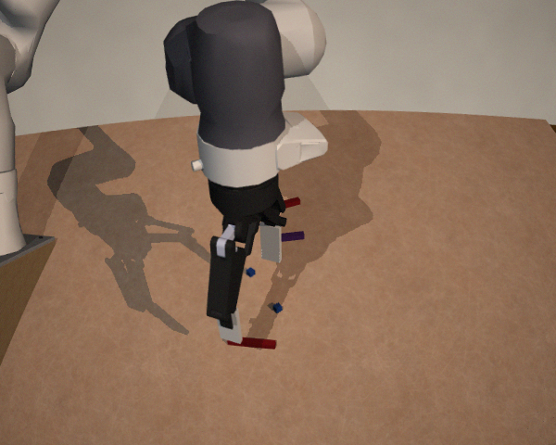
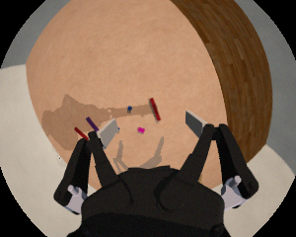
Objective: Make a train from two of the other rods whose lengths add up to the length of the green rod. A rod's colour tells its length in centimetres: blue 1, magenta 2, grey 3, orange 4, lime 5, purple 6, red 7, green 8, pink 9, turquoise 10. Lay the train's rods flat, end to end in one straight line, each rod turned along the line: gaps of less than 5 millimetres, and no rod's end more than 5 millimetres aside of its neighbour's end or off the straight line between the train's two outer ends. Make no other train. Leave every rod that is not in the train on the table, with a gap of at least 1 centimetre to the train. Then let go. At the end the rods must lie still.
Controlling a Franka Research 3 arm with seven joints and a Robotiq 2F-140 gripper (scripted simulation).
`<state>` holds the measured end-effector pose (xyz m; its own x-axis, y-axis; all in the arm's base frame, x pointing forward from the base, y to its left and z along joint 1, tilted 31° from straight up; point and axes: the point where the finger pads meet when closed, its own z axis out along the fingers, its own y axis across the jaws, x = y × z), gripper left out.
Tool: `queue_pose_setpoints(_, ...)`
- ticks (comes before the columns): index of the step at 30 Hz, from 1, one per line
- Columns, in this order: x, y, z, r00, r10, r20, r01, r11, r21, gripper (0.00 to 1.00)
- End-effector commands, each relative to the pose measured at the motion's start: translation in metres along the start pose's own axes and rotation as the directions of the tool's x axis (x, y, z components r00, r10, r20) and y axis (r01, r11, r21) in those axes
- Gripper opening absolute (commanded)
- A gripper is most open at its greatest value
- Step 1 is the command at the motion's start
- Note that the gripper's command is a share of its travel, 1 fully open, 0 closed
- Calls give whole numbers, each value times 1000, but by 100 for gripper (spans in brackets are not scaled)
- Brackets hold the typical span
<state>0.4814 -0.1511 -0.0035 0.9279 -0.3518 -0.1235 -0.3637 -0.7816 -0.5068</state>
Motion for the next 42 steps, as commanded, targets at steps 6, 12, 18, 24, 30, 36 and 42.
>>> queue_pose_setpoints(6,-3,13,4,975,-224,-8,224,975,0,100)
queue_pose_setpoints(12,-3,13,4,975,-224,-8,224,975,0,15)
queue_pose_setpoints(18,-3,13,4,975,-224,-8,224,975,0,15)
queue_pose_setpoints(24,-3,13,4,975,-224,-8,224,975,0,15)
queue_pose_setpoints(30,-3,13,4,975,-224,-8,224,975,0,15)
queue_pose_setpoints(36,-3,13,4,975,-224,-8,224,975,0,15)
queue_pose_setpoints(42,-3,13,4,975,-224,-8,224,975,0,15)
